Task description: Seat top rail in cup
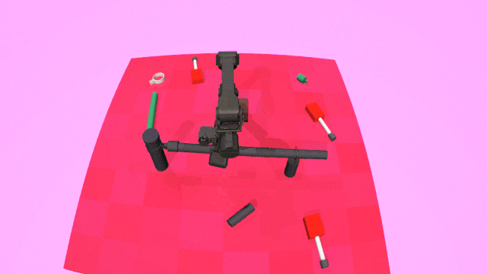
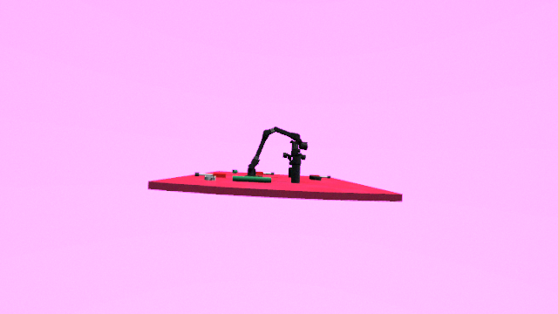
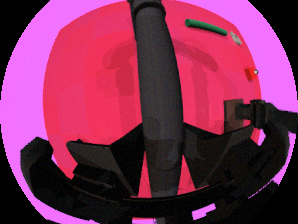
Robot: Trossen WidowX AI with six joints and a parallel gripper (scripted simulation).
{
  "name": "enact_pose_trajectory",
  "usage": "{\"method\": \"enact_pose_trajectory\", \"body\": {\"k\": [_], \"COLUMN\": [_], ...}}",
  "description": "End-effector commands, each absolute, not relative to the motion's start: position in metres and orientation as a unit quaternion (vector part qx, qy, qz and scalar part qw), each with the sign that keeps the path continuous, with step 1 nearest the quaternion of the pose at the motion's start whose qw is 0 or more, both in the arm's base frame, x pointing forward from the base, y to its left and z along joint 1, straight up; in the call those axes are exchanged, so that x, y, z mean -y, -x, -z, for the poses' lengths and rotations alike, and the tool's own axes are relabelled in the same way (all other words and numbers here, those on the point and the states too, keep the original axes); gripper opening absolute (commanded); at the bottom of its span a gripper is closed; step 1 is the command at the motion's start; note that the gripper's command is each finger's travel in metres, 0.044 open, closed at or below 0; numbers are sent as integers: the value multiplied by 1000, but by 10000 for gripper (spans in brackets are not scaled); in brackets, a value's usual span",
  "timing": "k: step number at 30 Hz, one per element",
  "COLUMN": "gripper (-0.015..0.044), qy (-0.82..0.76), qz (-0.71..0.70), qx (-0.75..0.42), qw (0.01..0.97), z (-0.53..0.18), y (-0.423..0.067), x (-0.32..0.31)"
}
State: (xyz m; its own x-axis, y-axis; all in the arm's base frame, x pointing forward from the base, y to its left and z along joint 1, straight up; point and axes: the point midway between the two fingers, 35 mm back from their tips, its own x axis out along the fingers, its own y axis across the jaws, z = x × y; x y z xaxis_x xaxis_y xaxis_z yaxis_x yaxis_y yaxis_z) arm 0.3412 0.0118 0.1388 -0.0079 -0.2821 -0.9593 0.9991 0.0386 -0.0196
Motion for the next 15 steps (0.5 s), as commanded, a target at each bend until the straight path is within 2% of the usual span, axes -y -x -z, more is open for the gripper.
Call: {"method": "enact_pose_trajectory", "body": {"k": [1,15], "gripper": [0,0], "qy": [-410,-409], "qz": [559,560], "qx": [-436,-435], "qw": [574,575], "z": [-140,-141], "y": [-341,-342], "x": [-11,-9]}}
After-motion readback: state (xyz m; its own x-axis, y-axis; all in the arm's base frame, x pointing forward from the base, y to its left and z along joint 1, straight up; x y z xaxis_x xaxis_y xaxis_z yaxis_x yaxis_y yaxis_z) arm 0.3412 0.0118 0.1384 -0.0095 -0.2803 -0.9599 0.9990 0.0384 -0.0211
